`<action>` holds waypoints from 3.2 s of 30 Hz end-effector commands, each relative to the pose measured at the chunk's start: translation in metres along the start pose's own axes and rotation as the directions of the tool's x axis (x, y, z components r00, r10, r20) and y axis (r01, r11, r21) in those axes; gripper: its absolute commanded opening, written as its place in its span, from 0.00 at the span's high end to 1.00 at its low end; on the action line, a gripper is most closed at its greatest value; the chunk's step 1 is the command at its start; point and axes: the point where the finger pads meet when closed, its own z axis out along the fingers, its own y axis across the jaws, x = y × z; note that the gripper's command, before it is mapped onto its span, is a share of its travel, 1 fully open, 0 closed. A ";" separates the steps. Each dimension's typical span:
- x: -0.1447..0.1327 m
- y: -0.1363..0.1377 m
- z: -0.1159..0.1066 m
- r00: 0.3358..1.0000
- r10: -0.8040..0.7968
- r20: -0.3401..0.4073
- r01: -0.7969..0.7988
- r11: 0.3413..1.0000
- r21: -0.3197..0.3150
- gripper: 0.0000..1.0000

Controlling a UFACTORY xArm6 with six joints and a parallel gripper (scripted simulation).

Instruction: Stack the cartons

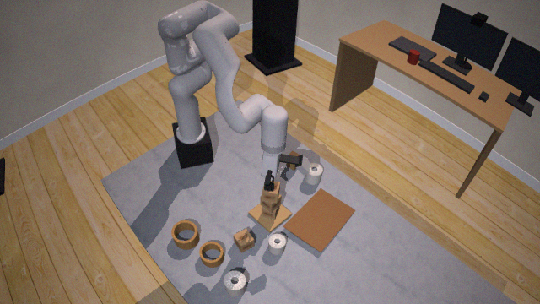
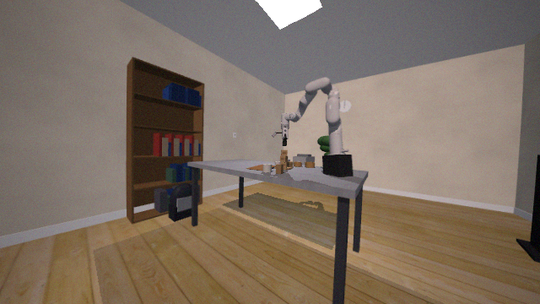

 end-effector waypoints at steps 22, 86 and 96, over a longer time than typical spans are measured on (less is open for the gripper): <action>0.001 0.001 -0.001 1.000 0.000 -0.004 0.000 1.000 -0.002 0.00; -0.068 0.151 -0.020 0.733 -0.680 0.000 0.680 0.733 -0.004 0.00; -0.068 0.151 -0.020 0.733 -0.680 0.000 0.680 0.733 -0.004 0.00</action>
